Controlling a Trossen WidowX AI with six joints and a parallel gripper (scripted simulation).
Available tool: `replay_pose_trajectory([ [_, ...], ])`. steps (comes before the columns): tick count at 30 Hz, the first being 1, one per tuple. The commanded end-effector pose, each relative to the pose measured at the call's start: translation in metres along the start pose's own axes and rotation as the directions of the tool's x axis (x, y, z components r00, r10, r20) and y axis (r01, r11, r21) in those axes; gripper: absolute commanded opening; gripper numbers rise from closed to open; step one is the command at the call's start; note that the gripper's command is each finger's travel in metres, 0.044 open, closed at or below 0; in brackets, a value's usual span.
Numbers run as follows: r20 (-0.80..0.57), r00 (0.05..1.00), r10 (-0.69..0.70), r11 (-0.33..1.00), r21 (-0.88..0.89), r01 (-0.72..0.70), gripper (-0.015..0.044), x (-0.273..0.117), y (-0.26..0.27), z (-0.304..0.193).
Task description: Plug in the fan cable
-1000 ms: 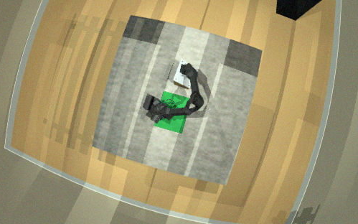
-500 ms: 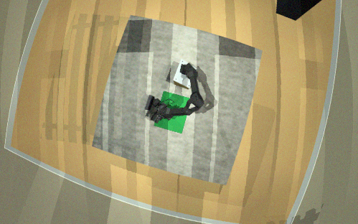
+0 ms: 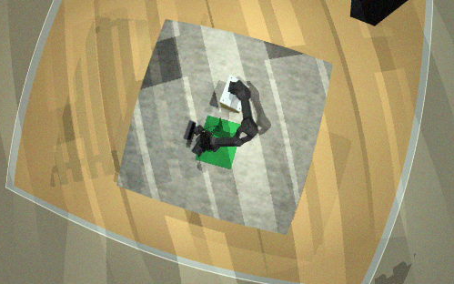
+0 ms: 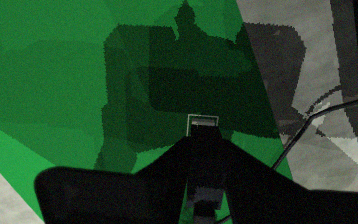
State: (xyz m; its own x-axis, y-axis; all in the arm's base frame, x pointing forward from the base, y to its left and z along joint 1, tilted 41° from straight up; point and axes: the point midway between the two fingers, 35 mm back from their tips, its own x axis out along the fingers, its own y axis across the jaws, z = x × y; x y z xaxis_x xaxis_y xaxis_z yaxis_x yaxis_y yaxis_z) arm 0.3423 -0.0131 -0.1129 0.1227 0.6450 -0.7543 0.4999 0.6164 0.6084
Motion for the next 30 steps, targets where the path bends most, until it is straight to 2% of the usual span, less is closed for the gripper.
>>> replay_pose_trajectory([
  [1,-0.003,1.0,0.003,1.0,0.004,-0.003,0.0,0.004,0.001,-0.001],
  [13,-0.003,1.0,0.003,1.0,0.004,-0.003,0.0,0.01,0.001,-0.001],
  [23,0.0,1.0,0.001,1.0,0.001,-0.001,0.026,0.006,0.0,0.0],
  [26,0.0,1.0,0.001,1.0,0.001,-0.001,0.026,0.003,0.0,0.0],
  [30,-0.001,1.0,0.001,1.0,0.004,-0.001,0.026,-0.046,-0.001,0.001],
])
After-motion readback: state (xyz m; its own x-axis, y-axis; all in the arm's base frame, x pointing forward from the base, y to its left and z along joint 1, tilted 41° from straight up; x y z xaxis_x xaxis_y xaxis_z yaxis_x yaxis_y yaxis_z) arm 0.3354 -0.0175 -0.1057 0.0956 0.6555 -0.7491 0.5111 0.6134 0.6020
